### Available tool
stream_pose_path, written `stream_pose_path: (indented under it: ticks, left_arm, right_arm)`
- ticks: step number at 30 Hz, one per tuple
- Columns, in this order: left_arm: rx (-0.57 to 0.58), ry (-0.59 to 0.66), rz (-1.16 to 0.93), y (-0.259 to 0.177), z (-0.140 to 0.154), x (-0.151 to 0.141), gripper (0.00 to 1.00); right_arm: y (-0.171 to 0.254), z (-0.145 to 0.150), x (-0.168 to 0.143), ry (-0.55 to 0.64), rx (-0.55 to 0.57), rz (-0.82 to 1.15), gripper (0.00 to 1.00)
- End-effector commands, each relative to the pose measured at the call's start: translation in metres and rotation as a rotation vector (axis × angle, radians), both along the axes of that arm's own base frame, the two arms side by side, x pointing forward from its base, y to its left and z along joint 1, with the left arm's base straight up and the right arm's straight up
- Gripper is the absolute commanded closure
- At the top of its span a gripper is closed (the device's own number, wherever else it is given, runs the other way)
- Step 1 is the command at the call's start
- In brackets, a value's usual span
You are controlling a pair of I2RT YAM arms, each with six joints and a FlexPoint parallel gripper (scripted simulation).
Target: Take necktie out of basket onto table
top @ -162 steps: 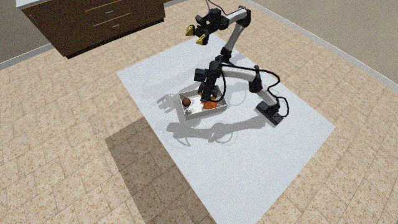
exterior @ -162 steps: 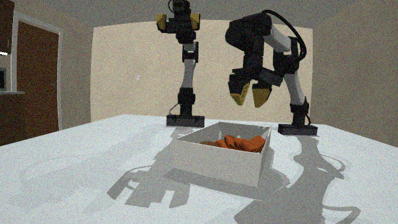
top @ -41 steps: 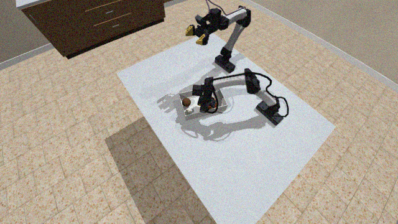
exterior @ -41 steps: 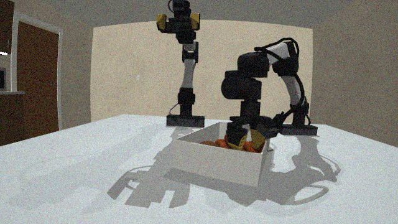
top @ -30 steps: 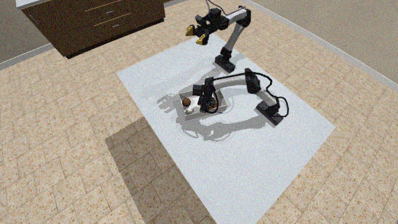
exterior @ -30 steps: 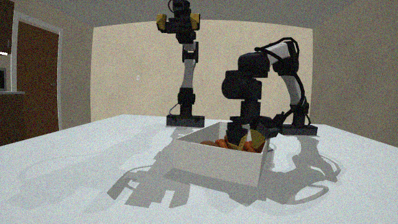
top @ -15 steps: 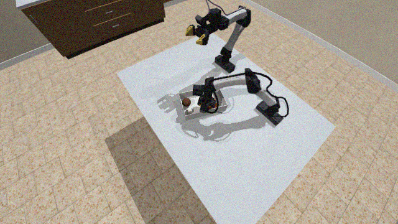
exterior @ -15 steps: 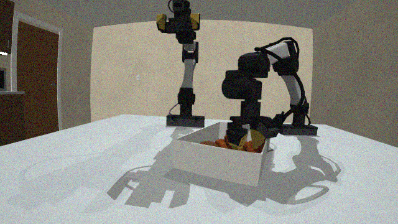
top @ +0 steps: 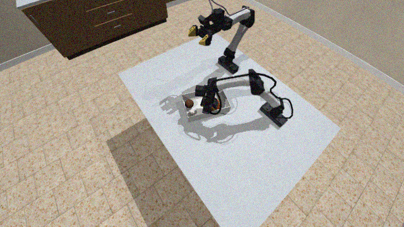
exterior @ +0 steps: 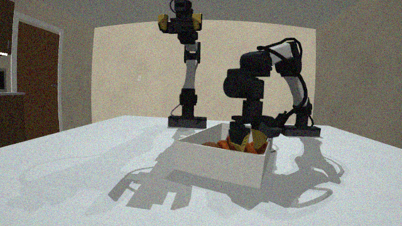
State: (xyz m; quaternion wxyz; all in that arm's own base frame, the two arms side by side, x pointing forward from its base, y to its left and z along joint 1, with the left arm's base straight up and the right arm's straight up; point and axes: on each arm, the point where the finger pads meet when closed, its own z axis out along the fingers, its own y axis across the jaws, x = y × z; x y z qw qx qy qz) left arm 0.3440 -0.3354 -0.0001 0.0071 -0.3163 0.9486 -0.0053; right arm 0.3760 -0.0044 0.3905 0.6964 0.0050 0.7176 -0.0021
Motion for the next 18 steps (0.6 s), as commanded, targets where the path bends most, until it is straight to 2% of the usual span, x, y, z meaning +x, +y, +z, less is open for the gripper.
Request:
stream_pose_path:
  ticks: [1,3,18]
  left_arm:
    - [0.005,0.022,0.001,-0.0025,-0.0048,-0.0033,0.33]
    - [0.005,0.022,0.001,-0.0025,-0.0048,-0.0033,0.33]
    - [0.005,0.022,0.001,-0.0026,-0.0048,-0.0032,0.56]
  right_arm:
    - [0.0000,0.0000,0.0000,0.000,0.000,0.000,0.00]
    - [0.0000,0.0000,0.0000,0.000,0.000,0.000,0.00]
    - [0.0000,0.0000,0.0000,0.000,0.000,0.000,0.00]
